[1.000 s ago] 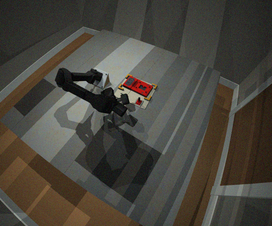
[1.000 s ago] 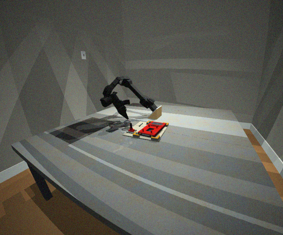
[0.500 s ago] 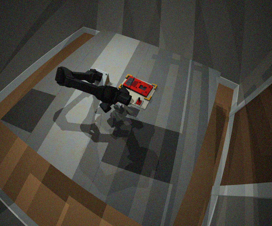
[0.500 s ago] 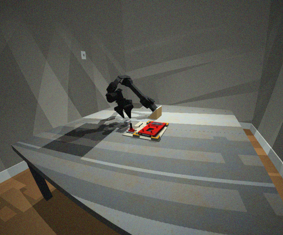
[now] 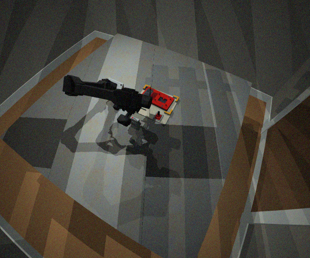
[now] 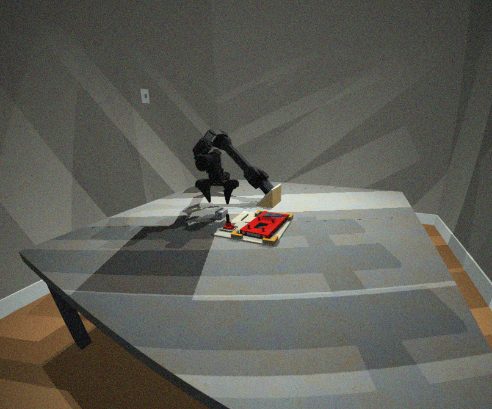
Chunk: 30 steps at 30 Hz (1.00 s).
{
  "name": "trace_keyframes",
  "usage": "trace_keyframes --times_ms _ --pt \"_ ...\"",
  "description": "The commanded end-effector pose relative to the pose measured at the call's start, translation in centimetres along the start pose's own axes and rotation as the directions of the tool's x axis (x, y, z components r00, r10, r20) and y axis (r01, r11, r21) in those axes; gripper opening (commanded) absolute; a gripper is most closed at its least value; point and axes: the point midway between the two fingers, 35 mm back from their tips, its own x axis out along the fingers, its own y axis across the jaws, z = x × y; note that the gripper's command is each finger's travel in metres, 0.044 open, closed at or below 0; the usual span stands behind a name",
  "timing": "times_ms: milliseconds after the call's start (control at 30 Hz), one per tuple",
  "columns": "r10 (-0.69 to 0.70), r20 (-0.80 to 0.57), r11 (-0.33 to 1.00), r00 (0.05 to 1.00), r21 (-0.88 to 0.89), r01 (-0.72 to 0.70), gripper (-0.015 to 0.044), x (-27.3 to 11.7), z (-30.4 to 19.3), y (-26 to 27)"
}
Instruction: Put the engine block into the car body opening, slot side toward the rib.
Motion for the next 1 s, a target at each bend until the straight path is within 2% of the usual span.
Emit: trace_keyframes --times_ms 0,233,967 --pt "0.021 -0.007 0.999 1.000 -0.034 -0.022 0.0440 0.0 0.1 0.0" --pt "0.021 -0.007 0.999 1.000 -0.035 -0.021 0.0440 0.1 0.1 -1.1" --pt "0.023 -0.008 0.999 1.000 -0.034 -0.023 0.0440 4.0 0.1 -0.9"
